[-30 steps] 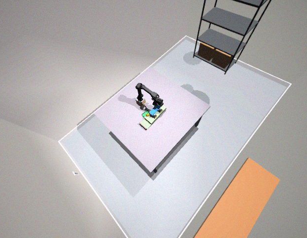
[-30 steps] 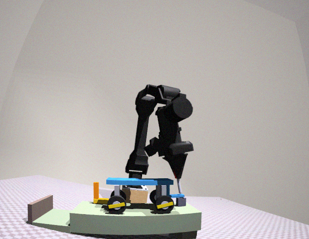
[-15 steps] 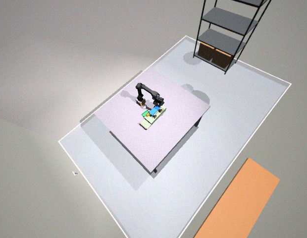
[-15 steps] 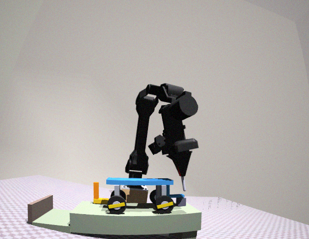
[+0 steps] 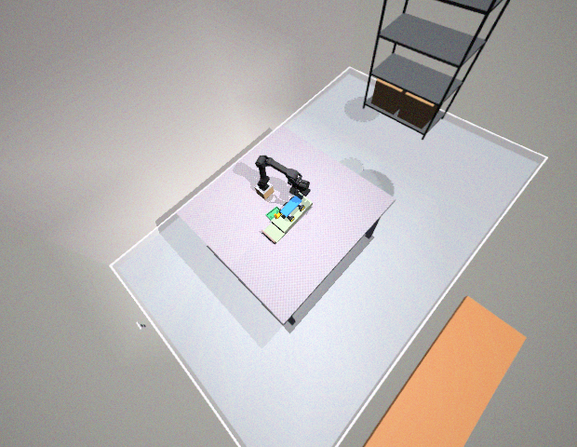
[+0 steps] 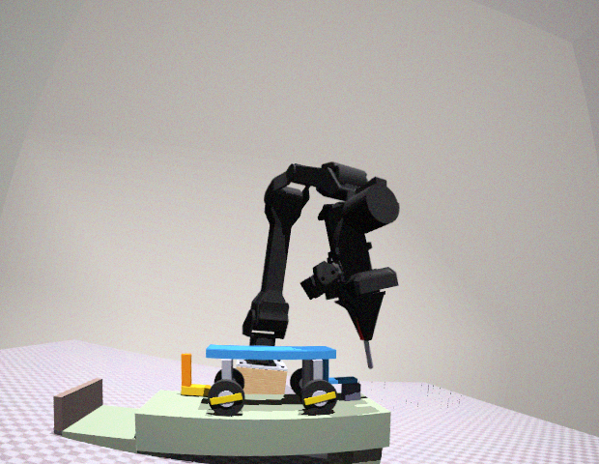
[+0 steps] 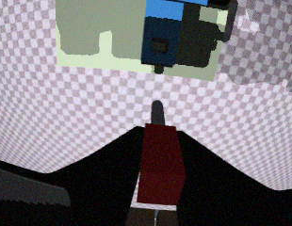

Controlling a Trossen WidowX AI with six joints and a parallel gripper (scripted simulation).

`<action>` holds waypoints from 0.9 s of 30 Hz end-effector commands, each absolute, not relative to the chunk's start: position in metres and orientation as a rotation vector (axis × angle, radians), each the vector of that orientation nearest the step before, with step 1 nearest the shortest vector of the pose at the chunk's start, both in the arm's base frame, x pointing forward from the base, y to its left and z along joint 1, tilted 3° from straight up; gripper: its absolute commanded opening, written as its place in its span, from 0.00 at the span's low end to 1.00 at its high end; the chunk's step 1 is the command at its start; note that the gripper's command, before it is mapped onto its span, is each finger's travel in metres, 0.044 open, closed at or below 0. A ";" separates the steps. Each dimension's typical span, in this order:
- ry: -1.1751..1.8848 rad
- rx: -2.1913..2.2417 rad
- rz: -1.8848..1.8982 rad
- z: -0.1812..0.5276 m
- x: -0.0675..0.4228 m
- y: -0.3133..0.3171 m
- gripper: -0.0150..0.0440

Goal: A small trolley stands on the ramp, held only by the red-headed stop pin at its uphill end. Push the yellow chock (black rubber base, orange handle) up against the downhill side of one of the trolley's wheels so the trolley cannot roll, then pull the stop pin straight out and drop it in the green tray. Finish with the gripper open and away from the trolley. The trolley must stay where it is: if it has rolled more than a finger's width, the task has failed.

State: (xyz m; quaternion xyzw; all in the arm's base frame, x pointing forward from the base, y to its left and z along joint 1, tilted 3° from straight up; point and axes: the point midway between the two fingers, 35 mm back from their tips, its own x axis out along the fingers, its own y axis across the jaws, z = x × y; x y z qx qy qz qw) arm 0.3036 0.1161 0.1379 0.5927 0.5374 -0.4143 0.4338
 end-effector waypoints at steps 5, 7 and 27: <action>1.335 1.477 -1.039 0.134 0.279 0.118 0.25; 1.336 1.477 -1.040 0.133 0.272 0.118 0.25; 1.339 1.475 -1.043 0.128 0.222 0.118 0.25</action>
